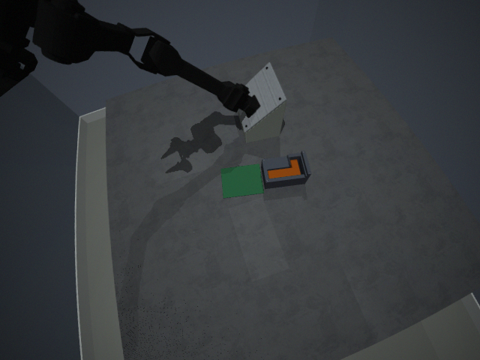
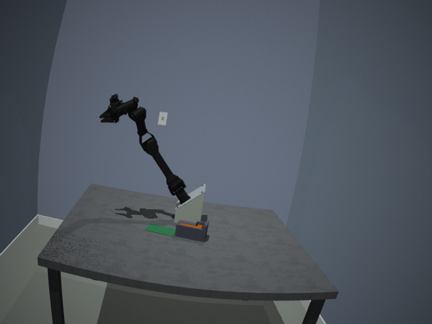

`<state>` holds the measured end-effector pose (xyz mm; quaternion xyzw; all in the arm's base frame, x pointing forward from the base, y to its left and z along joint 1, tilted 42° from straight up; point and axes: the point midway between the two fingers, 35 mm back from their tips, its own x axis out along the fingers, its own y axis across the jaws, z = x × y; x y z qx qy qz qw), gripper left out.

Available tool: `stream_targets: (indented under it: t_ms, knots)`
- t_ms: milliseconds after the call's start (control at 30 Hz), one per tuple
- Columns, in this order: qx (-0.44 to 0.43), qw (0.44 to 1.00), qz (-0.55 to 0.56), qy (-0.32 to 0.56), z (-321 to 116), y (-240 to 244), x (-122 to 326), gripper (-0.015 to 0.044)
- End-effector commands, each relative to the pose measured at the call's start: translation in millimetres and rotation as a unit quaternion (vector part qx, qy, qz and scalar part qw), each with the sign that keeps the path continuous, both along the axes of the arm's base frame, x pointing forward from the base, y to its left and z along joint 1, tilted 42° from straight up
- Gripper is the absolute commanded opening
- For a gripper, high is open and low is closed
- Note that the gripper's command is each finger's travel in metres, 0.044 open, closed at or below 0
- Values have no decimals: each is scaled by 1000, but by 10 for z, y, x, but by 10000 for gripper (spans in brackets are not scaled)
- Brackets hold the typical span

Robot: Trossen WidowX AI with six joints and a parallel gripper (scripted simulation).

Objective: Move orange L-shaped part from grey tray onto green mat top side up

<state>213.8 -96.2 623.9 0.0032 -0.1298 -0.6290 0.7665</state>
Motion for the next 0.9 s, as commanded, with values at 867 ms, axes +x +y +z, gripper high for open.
stream_targets:
  t_ms: [867]
  knots:
    - [-198, 910, 294, 216, -1474, 1673, 2636, 180]
